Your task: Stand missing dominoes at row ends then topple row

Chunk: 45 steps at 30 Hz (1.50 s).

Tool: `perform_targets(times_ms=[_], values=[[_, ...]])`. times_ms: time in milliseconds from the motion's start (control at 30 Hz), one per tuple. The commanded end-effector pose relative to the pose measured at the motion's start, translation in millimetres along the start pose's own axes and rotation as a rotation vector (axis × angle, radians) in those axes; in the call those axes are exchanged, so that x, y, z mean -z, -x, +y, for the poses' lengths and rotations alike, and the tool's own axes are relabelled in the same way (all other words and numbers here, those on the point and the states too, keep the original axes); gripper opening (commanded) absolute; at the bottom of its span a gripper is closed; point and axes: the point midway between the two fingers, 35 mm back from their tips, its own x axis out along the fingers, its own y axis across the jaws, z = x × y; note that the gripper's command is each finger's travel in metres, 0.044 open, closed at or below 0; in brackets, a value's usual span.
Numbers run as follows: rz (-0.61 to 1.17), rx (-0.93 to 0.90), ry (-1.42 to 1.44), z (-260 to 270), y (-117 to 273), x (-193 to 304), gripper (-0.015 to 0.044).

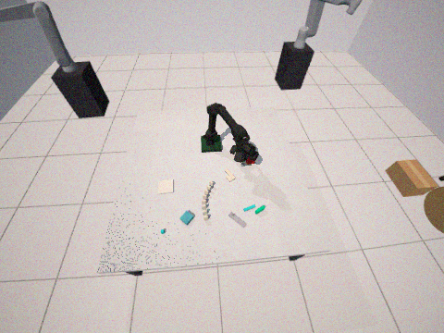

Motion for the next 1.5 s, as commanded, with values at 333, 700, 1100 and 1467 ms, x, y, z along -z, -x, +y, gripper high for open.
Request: perform_targets(times_ms=[333, 700, 1100, 1467], values=[[-0.254, 0.228, -0.404, -98, 2, -119, 0.0000], [-0.254, 0.228, -0.404, -98, 2, -119, 0.0000], [-0.254, 0.228, -0.404, -98, 2, -119, 0.0000], [-0.254, 0.228, -0.404, -98, 2, -119, 0.0000]])
